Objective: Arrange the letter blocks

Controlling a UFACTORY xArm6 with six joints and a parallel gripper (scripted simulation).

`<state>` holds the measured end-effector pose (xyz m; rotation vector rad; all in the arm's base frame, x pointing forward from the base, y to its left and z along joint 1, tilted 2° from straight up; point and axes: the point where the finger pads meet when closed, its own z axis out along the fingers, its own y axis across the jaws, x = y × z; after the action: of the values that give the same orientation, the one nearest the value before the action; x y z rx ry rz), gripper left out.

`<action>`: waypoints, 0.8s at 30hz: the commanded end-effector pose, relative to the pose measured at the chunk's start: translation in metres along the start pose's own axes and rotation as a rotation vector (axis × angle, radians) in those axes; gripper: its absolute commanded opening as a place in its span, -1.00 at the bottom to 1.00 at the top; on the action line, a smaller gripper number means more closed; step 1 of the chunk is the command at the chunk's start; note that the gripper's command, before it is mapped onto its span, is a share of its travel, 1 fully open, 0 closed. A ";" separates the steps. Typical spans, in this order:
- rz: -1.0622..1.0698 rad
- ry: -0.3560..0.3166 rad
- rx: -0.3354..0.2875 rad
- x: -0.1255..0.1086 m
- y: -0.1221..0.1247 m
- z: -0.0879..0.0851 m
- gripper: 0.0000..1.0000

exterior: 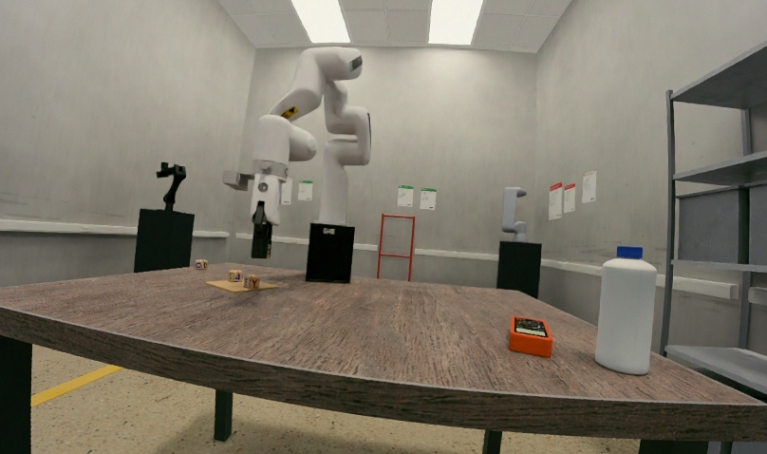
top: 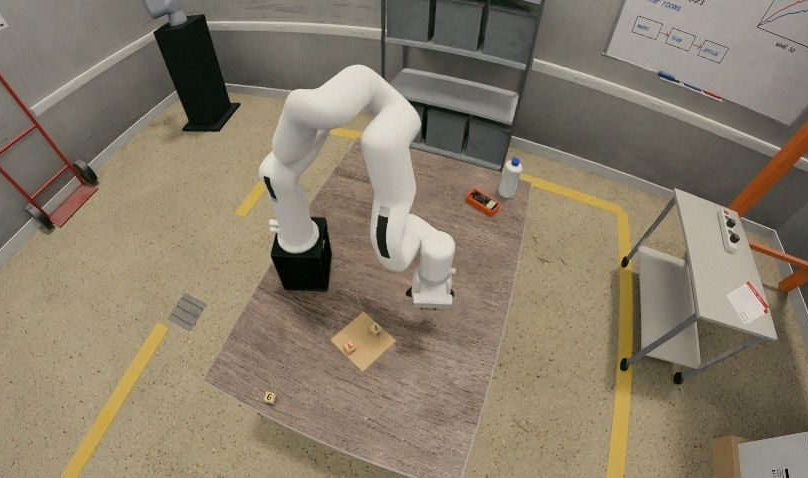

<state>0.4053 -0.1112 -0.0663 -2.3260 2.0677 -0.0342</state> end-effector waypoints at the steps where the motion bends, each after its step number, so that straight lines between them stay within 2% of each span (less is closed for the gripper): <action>1: 0.000 0.003 -0.002 0.000 -0.001 -0.002 -0.44; 13: 0.031 0.003 -0.002 0.001 0.001 -0.002 -0.44; 24: 0.296 0.000 -0.001 0.009 0.011 -0.003 -0.44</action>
<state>0.3962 -0.1188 -0.0651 -2.0789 2.3077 -0.0183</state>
